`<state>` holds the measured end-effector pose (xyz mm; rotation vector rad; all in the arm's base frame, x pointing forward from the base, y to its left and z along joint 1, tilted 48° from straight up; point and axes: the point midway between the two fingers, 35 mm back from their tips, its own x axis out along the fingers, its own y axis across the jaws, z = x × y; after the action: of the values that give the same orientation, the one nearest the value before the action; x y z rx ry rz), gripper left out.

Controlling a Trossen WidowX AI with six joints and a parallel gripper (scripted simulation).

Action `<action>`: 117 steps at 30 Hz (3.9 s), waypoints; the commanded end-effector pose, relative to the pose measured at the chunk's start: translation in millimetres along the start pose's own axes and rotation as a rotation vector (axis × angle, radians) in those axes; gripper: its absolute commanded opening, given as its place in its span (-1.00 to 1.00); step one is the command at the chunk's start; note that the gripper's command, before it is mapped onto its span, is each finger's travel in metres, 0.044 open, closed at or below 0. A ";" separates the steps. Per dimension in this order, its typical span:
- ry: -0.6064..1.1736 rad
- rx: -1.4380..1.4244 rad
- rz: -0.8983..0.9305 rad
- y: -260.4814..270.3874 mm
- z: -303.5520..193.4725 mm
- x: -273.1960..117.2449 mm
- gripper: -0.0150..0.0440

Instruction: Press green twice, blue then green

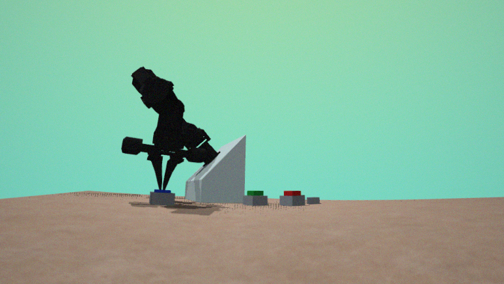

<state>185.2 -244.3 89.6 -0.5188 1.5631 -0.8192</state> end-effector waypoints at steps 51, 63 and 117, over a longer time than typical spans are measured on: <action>0.004 -0.003 0.020 236.6 15.4 -97.5 -0.42; 0.004 -0.002 0.016 238.3 14.5 -35.1 -0.42; -0.002 -0.007 0.042 299.7 29.8 -63.2 0.11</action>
<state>251.5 -42.4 -79.1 -0.4885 1.5705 -0.8049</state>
